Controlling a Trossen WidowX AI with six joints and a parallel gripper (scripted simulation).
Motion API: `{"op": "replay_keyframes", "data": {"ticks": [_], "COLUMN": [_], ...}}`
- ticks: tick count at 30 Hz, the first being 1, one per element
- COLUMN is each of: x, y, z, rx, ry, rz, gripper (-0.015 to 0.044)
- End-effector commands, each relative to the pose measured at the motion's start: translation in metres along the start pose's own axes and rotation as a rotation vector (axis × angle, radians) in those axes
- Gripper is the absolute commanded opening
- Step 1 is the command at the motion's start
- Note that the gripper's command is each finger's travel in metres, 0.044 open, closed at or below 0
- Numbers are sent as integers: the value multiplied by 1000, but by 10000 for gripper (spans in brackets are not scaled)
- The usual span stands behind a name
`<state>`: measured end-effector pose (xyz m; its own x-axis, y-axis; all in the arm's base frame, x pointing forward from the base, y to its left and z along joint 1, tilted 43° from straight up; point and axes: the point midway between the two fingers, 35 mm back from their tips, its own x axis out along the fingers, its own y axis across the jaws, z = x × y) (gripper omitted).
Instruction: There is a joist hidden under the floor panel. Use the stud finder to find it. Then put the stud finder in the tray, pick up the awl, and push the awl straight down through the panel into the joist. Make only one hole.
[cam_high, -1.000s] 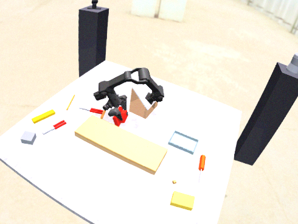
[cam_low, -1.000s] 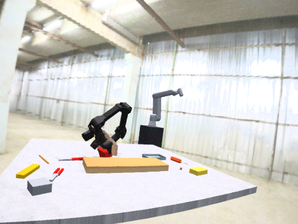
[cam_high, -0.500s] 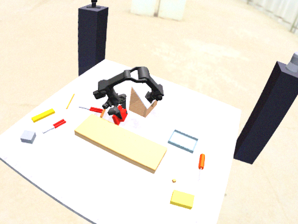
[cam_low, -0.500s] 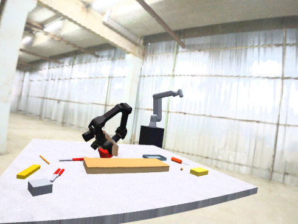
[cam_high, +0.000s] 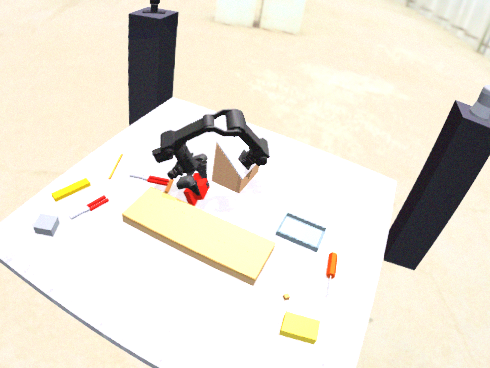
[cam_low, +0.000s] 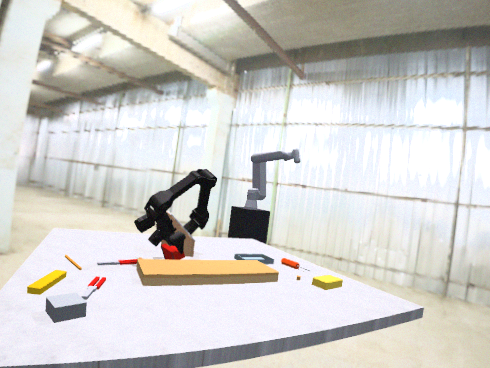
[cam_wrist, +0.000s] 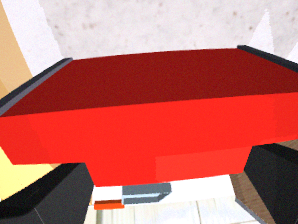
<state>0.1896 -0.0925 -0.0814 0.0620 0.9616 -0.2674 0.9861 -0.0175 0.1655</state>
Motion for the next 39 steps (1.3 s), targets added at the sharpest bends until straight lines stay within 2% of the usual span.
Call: {"op": "replay_keyframes", "data": {"ticks": [1,39], "x": [-2,-5], "y": [0,1], "z": [7,12], "rx": [-10,-10], "ry": [-25,-25], "rz": [-9,-9], "gripper": [379,379]}}
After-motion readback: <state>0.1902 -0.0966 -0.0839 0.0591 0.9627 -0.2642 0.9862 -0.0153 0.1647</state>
